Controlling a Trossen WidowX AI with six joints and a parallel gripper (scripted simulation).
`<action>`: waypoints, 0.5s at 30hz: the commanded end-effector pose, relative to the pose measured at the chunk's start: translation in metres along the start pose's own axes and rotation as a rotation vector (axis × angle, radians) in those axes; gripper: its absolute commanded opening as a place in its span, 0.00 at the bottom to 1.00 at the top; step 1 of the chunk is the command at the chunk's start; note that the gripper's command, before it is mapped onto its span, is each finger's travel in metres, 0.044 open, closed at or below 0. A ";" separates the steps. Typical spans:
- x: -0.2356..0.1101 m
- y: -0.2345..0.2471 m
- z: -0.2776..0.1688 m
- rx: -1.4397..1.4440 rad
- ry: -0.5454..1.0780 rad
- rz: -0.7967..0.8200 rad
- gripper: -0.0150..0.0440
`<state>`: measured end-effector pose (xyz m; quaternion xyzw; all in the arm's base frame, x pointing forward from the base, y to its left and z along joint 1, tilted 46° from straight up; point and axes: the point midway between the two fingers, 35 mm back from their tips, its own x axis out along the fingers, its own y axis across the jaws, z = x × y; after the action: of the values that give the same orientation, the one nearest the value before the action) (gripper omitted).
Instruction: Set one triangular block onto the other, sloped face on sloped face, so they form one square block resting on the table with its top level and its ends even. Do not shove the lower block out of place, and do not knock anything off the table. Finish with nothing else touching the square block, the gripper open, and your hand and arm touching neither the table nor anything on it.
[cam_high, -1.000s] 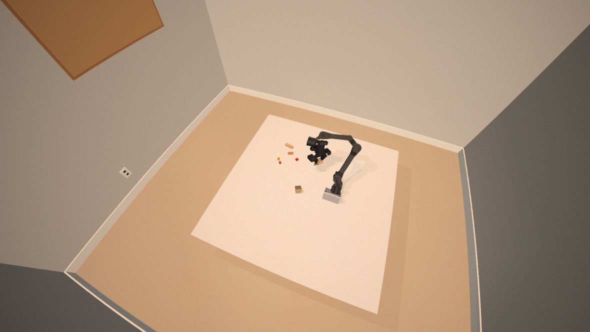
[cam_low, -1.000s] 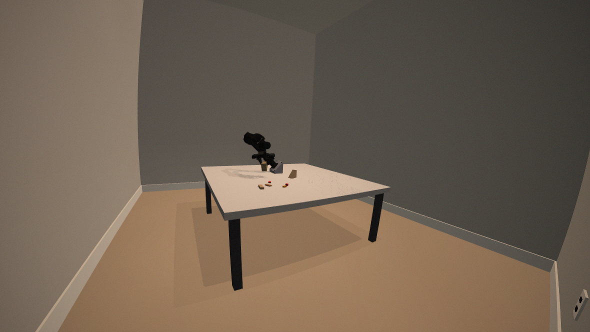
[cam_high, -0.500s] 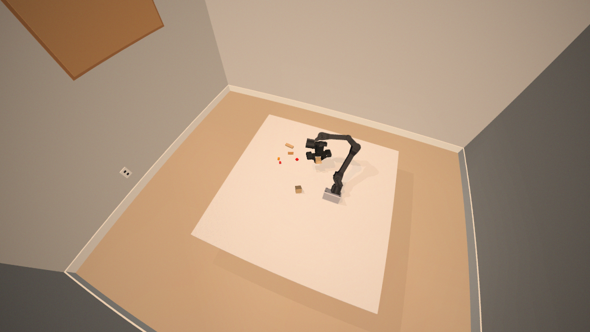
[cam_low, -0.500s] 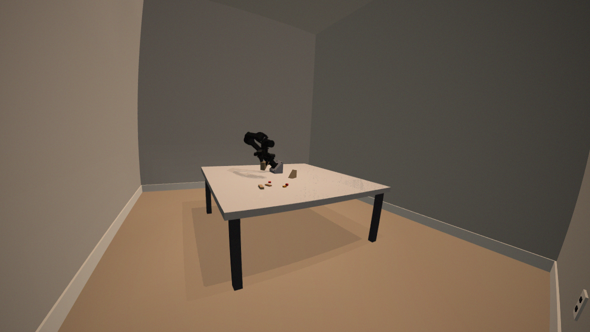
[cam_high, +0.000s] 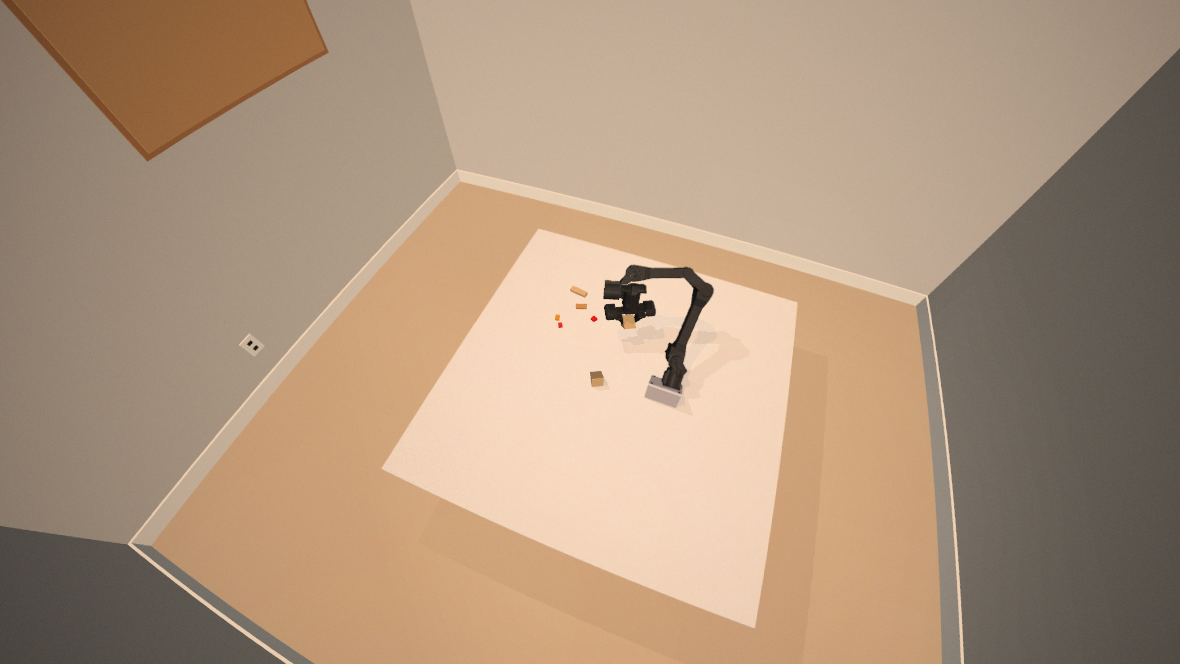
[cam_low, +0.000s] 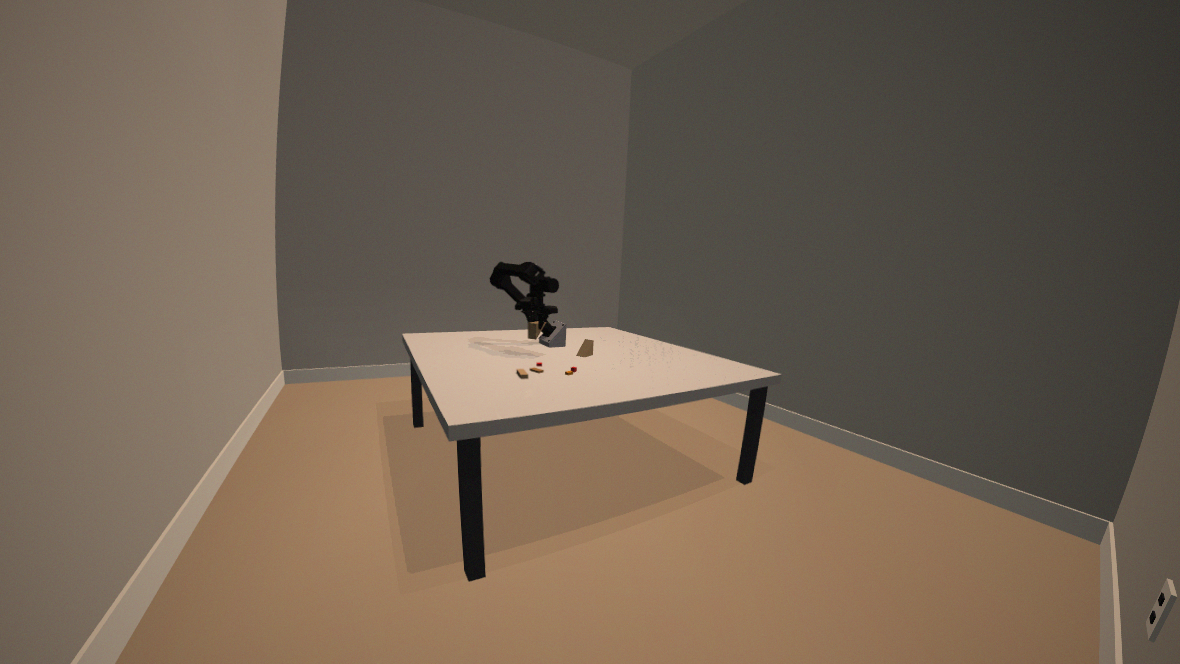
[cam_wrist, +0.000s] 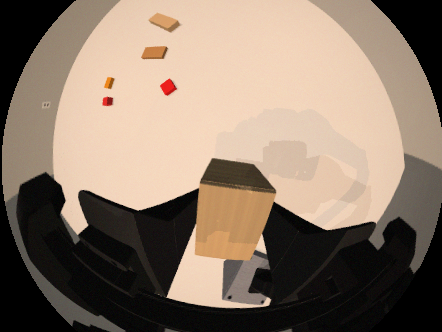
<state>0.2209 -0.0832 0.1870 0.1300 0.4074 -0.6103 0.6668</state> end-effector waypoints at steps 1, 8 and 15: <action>-0.006 0.013 -0.005 0.003 0.007 0.012 0.25; -0.014 0.041 -0.019 0.006 0.019 0.021 0.25; -0.024 0.067 -0.036 0.006 0.019 0.022 0.25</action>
<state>0.2643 -0.0370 0.1622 0.1391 0.4111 -0.6048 0.6677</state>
